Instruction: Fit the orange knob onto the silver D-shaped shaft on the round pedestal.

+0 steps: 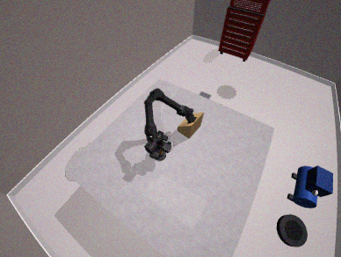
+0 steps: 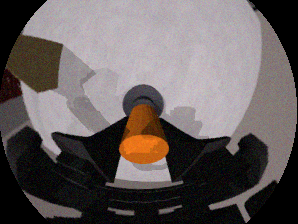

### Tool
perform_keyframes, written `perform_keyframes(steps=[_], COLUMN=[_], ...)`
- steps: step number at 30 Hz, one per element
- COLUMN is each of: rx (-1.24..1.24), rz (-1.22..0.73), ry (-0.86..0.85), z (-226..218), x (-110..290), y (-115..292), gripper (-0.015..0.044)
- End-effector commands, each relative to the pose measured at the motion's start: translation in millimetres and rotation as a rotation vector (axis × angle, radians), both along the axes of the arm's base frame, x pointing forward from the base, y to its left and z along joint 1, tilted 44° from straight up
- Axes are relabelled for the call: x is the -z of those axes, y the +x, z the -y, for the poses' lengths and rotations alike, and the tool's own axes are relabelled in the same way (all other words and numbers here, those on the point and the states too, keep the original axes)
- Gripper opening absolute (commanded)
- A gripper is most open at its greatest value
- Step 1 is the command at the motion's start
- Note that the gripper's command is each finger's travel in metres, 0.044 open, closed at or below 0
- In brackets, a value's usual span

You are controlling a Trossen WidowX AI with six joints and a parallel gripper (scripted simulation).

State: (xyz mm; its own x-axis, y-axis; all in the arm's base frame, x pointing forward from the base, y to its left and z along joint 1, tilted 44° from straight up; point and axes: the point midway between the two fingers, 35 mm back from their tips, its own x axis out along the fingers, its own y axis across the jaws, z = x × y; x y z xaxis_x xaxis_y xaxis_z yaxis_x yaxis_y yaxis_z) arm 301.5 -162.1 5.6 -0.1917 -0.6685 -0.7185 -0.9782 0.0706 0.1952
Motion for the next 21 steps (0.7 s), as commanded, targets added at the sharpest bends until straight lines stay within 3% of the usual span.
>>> perform_keyframes(steps=[1, 21], rx=[-0.006, -0.006], rz=[-0.001, -0.001], ry=[-0.001, -0.001], z=[0.4, -3.9], x=[0.2, -1.5], y=[0.6, -2.6], gripper=[0.0, 0.0])
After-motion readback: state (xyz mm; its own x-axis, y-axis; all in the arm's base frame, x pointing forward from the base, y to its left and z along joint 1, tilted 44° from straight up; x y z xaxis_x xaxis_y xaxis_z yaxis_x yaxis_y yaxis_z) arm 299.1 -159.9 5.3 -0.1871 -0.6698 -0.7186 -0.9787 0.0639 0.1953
